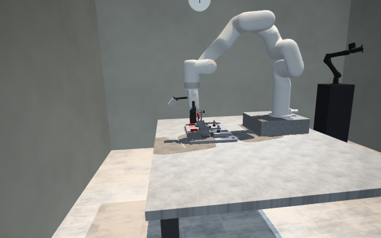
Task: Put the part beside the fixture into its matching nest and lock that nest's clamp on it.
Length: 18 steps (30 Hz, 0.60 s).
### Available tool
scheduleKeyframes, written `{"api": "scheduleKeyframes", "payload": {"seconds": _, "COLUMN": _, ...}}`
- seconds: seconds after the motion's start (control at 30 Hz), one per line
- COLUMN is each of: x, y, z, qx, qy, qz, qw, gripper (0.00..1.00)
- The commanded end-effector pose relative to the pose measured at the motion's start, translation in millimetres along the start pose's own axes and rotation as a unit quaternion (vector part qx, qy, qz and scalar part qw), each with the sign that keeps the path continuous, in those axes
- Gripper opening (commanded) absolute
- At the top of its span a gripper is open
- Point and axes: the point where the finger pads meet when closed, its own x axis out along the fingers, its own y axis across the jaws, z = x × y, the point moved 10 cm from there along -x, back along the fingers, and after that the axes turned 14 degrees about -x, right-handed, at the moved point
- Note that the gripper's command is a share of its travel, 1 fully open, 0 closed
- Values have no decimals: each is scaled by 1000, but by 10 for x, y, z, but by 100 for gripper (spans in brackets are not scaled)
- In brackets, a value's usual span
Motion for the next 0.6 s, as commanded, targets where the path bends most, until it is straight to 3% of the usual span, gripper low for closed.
{"api": "scheduleKeyframes", "payload": {"seconds": 0.0, "x": -17, "y": 2, "z": -16, "qx": 0, "qy": 2, "qz": 0, "qw": 1000, "gripper": 0}}
{"api": "scheduleKeyframes", "payload": {"seconds": 0.57, "x": 71, "y": 2, "z": -16, "qx": 0, "qy": 2, "qz": 0, "qw": 1000, "gripper": 0}}
